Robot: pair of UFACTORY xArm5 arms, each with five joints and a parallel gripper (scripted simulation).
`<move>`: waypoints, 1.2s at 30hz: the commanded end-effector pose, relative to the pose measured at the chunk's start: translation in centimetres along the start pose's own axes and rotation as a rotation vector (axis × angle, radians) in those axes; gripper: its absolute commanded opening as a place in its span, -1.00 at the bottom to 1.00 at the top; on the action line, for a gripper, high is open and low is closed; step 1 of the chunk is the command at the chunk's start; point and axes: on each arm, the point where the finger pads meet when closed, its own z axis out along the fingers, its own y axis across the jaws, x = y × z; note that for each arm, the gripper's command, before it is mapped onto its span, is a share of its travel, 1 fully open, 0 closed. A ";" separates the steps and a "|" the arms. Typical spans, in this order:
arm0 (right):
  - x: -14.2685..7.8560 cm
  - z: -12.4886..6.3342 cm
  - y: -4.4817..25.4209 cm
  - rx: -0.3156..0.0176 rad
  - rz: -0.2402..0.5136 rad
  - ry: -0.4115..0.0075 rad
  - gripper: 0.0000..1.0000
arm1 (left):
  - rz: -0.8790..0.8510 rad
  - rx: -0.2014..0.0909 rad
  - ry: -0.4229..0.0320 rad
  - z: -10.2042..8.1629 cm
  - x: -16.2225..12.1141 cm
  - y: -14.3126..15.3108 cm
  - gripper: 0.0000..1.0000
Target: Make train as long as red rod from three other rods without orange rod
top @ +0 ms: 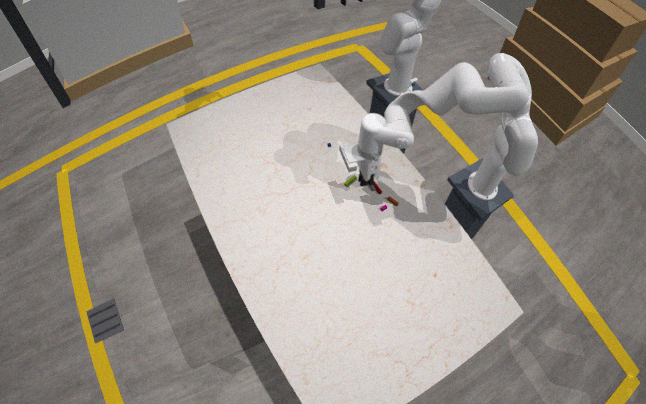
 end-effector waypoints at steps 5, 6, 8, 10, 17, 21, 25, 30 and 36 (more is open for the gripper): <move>0.1 -0.1 0.0 0.000 0.000 0.004 1.00 | 0.000 -0.001 0.005 -5.9 0.2 0.0 -0.89; 0.1 -0.1 0.0 0.000 0.000 0.004 1.00 | 0.000 -0.001 0.005 -6.7 0.2 0.0 -0.89; 0.1 -0.1 0.0 0.000 0.000 0.004 1.00 | 0.000 -0.002 0.005 -7.9 0.2 0.0 -0.89; 0.1 -0.1 0.0 0.000 0.000 0.004 1.00 | 0.000 -0.002 0.005 -7.9 0.2 0.0 -0.89; 0.1 -0.1 0.0 0.000 0.000 0.004 1.00 | 0.000 -0.002 0.005 -9.4 0.2 0.0 -0.89; 0.1 -0.1 0.0 0.000 0.000 0.004 1.00 | 0.000 -0.002 0.005 -9.4 0.2 0.0 -0.89; 0.1 -0.1 0.0 0.000 0.000 0.004 1.00 | -0.002 -0.002 0.005 -9.4 0.2 0.1 -0.89; 0.1 -0.1 0.0 0.000 0.000 0.004 1.00 | -0.021 -0.002 0.005 -9.4 0.3 0.2 -0.89; 0.1 -0.1 0.0 0.000 0.000 0.004 1.00 | -0.179 -0.002 0.005 -9.5 1.0 1.5 -0.89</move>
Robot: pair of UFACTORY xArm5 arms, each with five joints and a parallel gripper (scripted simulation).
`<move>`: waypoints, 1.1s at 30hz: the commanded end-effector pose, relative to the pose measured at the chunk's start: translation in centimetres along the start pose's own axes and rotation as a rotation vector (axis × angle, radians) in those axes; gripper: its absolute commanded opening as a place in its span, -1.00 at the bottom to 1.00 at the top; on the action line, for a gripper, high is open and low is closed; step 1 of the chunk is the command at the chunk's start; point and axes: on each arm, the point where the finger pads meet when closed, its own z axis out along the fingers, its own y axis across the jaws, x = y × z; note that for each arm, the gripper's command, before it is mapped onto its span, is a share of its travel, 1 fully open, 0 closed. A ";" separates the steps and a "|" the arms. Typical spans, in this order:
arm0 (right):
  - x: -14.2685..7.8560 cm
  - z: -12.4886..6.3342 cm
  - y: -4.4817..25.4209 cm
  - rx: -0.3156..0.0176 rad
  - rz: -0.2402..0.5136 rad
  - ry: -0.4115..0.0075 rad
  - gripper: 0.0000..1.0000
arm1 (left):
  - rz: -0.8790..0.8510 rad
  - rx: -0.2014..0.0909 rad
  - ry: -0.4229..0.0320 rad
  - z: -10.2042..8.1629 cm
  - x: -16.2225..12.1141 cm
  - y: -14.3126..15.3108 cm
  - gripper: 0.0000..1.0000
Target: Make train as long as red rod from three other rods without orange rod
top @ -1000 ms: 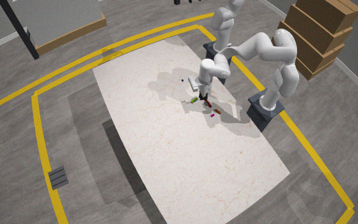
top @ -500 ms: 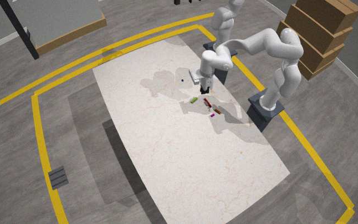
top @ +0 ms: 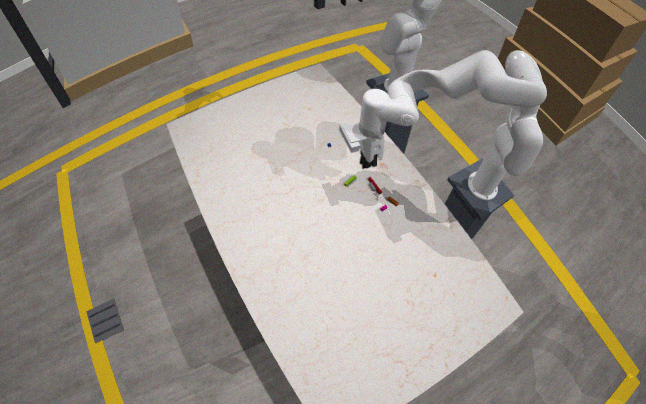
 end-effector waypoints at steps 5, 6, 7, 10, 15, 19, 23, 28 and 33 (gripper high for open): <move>0.1 -0.1 0.0 0.000 0.000 0.004 1.00 | -0.259 -0.002 0.003 -0.3 1.2 2.3 -0.89; 0.1 -0.1 0.0 0.000 0.000 0.004 1.00 | -0.285 -0.002 0.003 -0.4 1.3 2.5 -0.89; 0.1 -0.1 0.0 0.000 0.000 0.004 1.00 | -0.285 -0.002 0.003 -0.4 1.3 2.5 -0.89; 0.1 -0.1 0.0 0.000 0.000 0.004 1.00 | -0.383 -0.002 0.003 -0.4 1.7 3.4 -0.89; 0.1 -0.1 0.0 0.000 0.000 0.004 1.00 | -0.504 -0.002 0.003 -0.5 2.1 4.5 -0.89; 0.1 -0.1 0.0 0.000 0.000 0.004 1.00 | -0.607 -0.003 0.003 -0.5 2.4 5.5 -0.89; 0.1 -0.1 0.0 0.000 0.000 0.004 1.00 | -0.711 -0.003 0.003 -0.5 2.8 6.5 -0.89; 0.1 -0.1 0.0 0.000 0.000 0.004 1.00 | -0.829 -0.003 0.003 -0.5 3.1 7.6 -0.89; 0.1 -0.1 0.0 0.000 0.000 0.004 1.00 | -0.957 -0.003 0.002 -0.5 3.4 8.8 -0.89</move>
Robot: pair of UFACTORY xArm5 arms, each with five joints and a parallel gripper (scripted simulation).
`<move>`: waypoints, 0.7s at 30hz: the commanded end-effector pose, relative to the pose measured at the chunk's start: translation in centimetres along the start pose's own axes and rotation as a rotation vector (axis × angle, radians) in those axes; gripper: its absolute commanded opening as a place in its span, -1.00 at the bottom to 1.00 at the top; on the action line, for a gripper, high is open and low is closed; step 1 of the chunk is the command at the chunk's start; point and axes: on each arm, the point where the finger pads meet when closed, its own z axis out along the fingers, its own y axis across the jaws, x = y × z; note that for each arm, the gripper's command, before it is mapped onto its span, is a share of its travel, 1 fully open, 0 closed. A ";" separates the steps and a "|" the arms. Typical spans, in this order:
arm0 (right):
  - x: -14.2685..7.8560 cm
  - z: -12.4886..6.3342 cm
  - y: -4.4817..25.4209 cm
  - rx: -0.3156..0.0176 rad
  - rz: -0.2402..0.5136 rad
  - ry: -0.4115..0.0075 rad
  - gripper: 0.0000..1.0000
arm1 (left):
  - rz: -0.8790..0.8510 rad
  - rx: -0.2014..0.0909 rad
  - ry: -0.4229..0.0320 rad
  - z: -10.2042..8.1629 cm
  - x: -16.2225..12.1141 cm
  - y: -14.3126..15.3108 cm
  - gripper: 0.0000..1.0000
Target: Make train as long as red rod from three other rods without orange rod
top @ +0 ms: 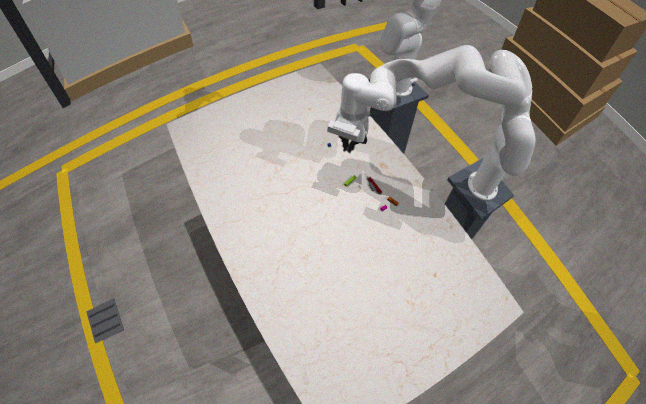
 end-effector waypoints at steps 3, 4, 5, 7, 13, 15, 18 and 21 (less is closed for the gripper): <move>0.1 -0.1 0.0 0.000 0.000 0.004 1.00 | -0.219 0.003 -0.001 -0.1 -1.1 1.9 -0.89; 0.1 -0.1 0.0 0.000 0.000 0.004 1.00 | -0.245 0.003 -0.001 -0.1 -1.2 2.1 -0.89; 0.1 -0.1 0.0 0.000 0.000 0.004 1.00 | -0.271 0.003 -0.001 -0.1 -1.3 2.3 -0.89; 0.1 -0.1 0.0 0.000 0.000 0.004 1.00 | -0.323 0.003 -0.001 -0.1 -1.6 2.7 -0.89; 0.1 -0.1 0.0 0.000 0.000 0.004 1.00 | -0.465 0.003 0.000 0.0 -2.5 3.9 -0.89; 0.1 -0.1 0.0 0.000 0.000 0.004 1.00 | -0.516 0.003 0.000 0.0 -2.8 4.3 -0.89; 0.1 -0.1 0.0 0.000 0.000 0.004 1.00 | -0.594 0.003 0.000 0.0 -3.3 4.9 -0.89; 0.1 -0.1 0.0 0.000 0.000 0.004 1.00 | -0.672 0.003 0.000 0.1 -3.8 5.4 -0.89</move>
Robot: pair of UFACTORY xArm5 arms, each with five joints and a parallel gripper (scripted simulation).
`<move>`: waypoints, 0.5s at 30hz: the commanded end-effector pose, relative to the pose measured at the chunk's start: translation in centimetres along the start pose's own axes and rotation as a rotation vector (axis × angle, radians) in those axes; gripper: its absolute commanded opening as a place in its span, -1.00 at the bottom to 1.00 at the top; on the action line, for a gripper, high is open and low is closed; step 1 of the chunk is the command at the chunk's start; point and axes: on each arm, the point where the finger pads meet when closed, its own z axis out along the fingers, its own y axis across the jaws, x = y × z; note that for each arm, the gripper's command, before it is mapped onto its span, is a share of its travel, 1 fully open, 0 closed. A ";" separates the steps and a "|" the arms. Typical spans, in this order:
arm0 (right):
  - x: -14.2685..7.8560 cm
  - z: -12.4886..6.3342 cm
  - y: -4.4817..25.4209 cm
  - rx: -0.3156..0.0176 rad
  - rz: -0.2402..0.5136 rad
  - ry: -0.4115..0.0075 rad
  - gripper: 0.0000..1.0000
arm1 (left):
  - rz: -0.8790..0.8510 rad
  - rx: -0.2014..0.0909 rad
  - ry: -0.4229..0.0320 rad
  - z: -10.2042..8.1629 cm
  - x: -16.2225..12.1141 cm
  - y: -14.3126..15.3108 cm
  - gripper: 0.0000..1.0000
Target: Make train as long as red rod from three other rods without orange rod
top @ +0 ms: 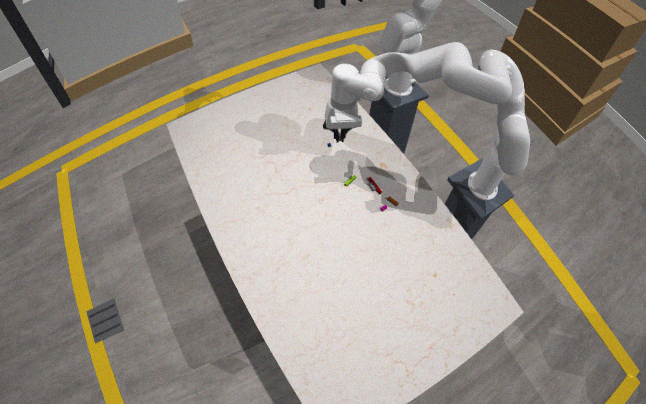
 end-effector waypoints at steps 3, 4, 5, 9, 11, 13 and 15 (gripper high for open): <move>0.1 -0.1 0.0 0.000 0.000 0.004 1.00 | -0.219 0.003 0.001 0.0 -2.0 0.8 -0.89; 0.1 -0.1 0.0 0.000 0.000 0.004 1.00 | -0.219 0.003 0.001 0.0 -2.0 0.8 -0.89; 0.1 -0.1 0.0 0.000 0.000 0.004 1.00 | -0.219 0.003 0.001 0.0 -2.0 0.8 -0.89; 0.1 -0.1 0.0 0.000 0.000 0.004 1.00 | -0.307 0.003 0.001 0.0 -2.8 1.1 -0.89; 0.1 -0.1 0.0 0.000 0.000 0.004 1.00 | -0.324 0.003 0.001 0.0 -3.0 1.1 -0.89; 0.1 -0.1 0.0 0.000 0.000 0.004 1.00 | -0.329 0.003 0.001 0.0 -3.1 1.2 -0.89; 0.1 -0.1 0.0 0.000 0.000 0.004 1.00 | -0.330 0.003 0.001 0.0 -3.1 1.2 -0.89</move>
